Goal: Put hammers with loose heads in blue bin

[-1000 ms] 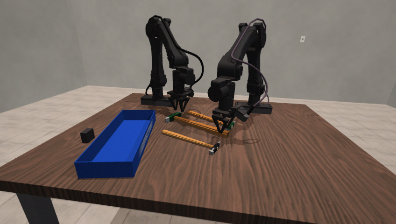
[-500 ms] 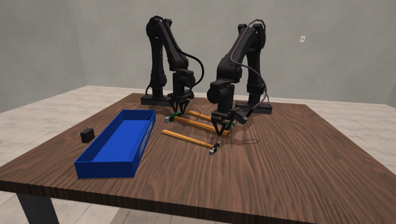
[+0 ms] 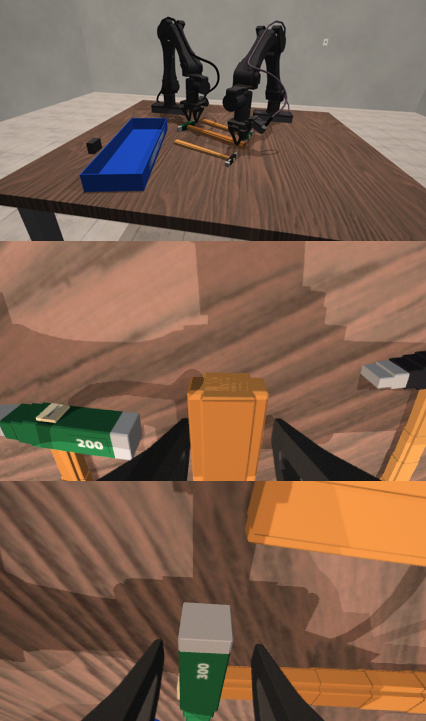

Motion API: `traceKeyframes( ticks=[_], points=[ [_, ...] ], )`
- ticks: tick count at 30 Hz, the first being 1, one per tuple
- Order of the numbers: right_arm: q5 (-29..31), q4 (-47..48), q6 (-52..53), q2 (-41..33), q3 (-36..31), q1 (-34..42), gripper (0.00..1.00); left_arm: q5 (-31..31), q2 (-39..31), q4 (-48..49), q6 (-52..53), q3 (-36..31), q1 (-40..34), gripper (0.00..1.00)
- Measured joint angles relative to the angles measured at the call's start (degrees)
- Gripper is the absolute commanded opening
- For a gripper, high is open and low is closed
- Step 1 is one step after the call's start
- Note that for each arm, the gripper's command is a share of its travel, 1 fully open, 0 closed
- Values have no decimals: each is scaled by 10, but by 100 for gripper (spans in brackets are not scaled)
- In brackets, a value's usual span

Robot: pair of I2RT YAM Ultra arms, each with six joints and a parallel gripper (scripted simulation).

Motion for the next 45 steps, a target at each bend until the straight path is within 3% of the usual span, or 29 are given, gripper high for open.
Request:
traceKeyframes(
  ticks=[11,18,20,22,23,24,25,43,44,45],
  points=[
    [0,0,0,0,0,0,47,0,1,0,-1,0,0,21],
    [0,0,0,0,0,0,47,0,1,0,-1,0,0,21],
    [0,0,0,0,0,0,47,0,1,0,-1,0,0,0],
    [0,0,0,0,0,0,47,0,1,0,-1,0,0,0],
    [0,0,0,0,0,0,47,0,1,0,-1,0,0,11],
    [0,0,0,0,0,0,38,0,1,0,-2,0,0,23],
    [0,0,0,0,0,0,38,0,1,0,-2,0,0,27],
    [2,-3,0,1,0,0,17,0,1,0,-2,0,0,27],
    [2,-3,0,1,0,0,6,0,1,0,-2,0,0,27],
    [2,-3,0,1,0,0,17,0,1,0,-2,0,0,27]
  ],
)
